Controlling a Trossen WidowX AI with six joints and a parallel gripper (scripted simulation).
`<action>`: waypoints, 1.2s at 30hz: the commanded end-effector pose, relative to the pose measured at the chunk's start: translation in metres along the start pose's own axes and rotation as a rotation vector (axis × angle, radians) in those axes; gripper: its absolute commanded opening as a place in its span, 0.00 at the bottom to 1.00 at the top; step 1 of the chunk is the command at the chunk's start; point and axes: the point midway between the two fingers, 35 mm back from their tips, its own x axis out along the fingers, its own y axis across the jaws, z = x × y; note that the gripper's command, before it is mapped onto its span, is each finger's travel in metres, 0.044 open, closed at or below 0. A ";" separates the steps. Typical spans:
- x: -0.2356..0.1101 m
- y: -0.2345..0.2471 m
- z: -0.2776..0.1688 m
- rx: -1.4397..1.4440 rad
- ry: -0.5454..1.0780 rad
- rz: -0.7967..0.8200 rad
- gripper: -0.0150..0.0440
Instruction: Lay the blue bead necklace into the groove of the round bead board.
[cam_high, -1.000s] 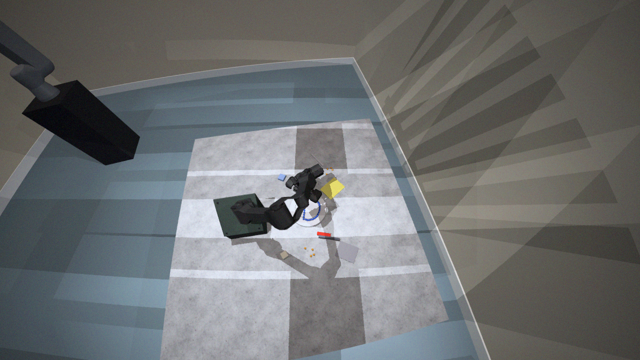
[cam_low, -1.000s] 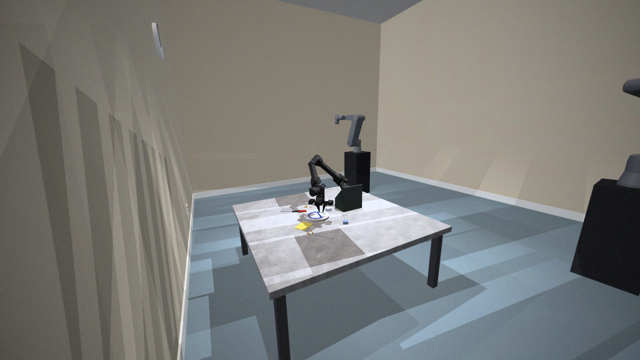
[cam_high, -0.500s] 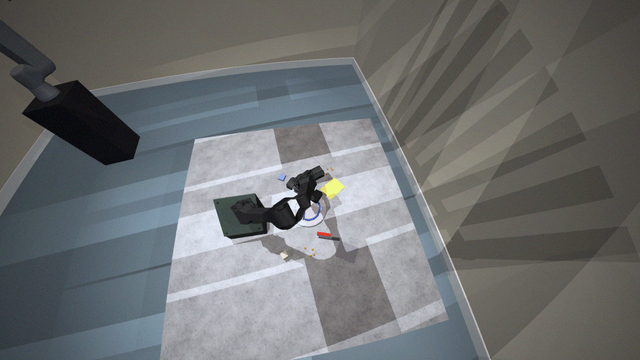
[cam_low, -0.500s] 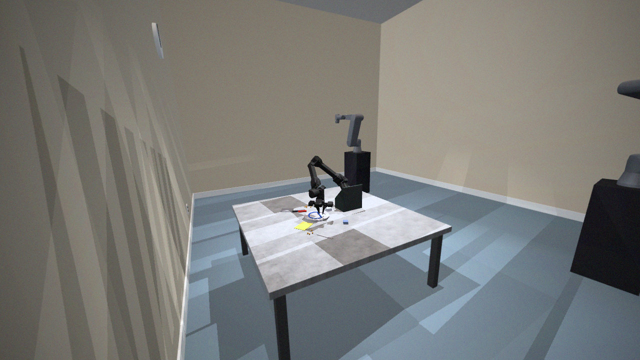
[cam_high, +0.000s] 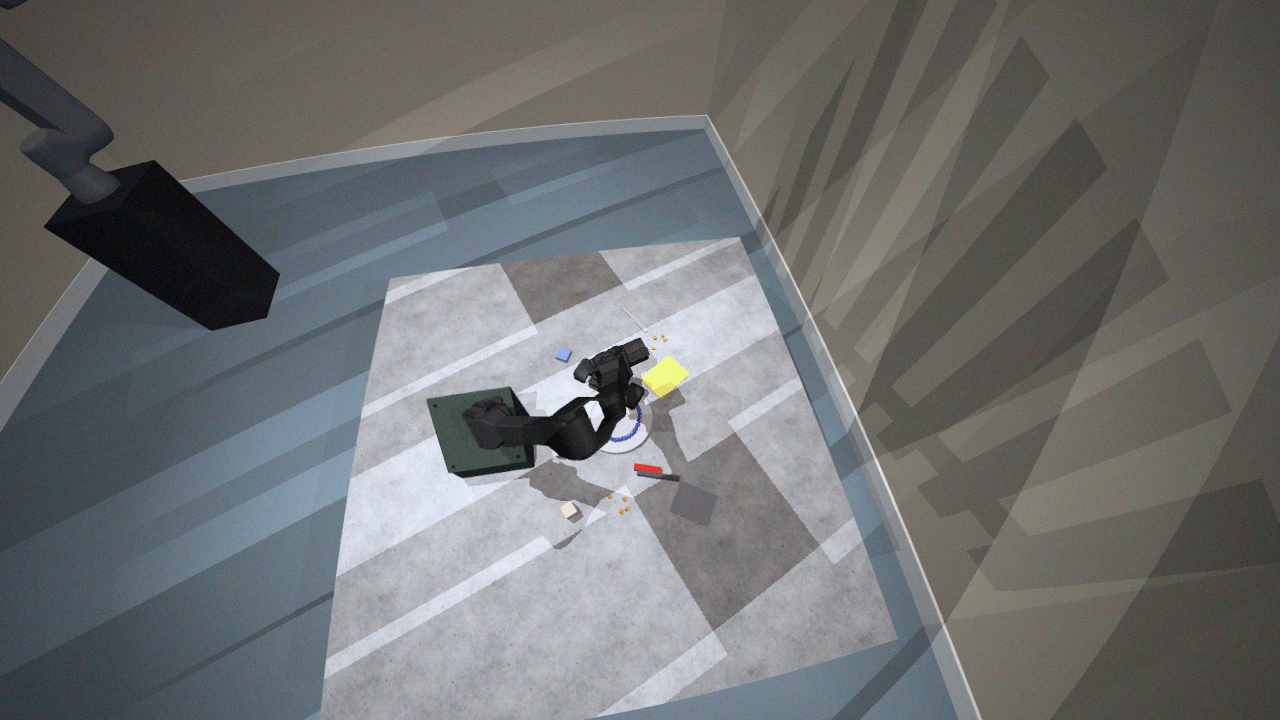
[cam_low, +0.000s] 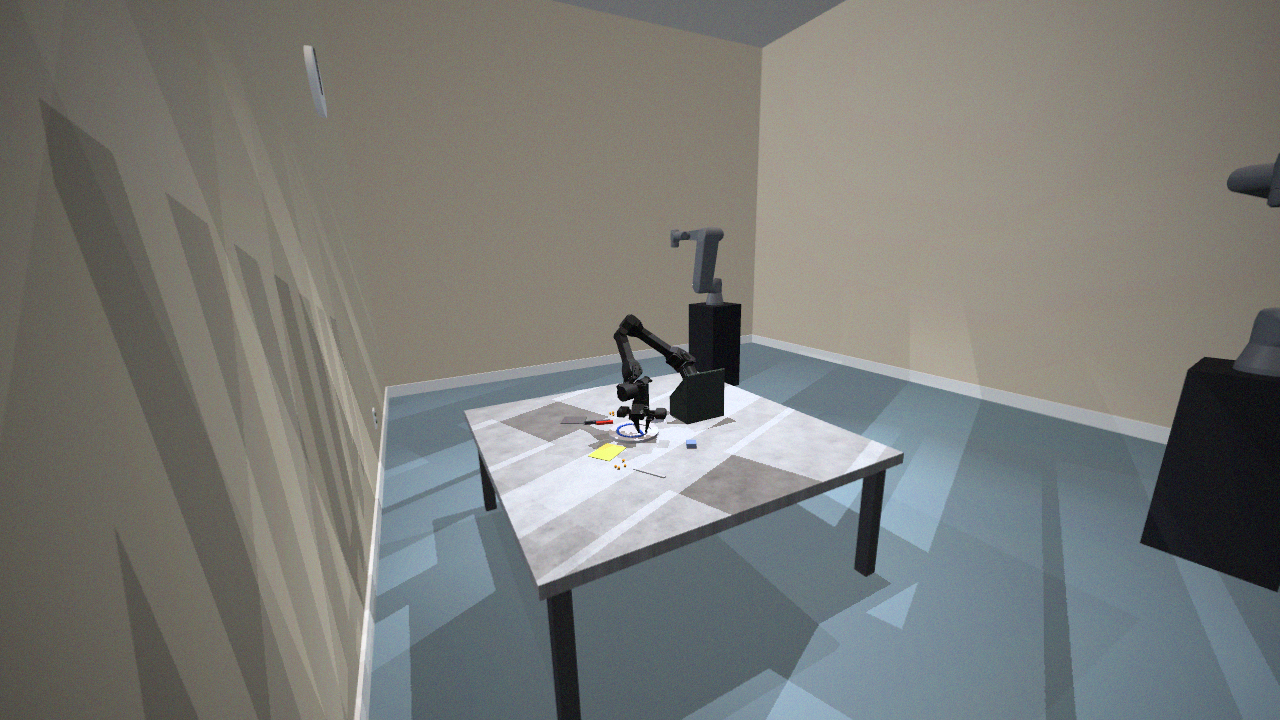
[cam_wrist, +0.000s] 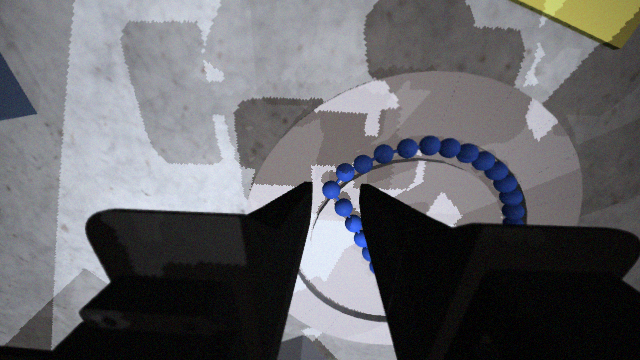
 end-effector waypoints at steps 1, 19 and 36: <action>0.006 0.002 -0.002 -0.010 0.010 -0.001 0.46; 0.004 0.001 -0.001 -0.002 0.004 0.002 0.25; 0.004 0.001 -0.001 -0.002 0.004 0.002 0.25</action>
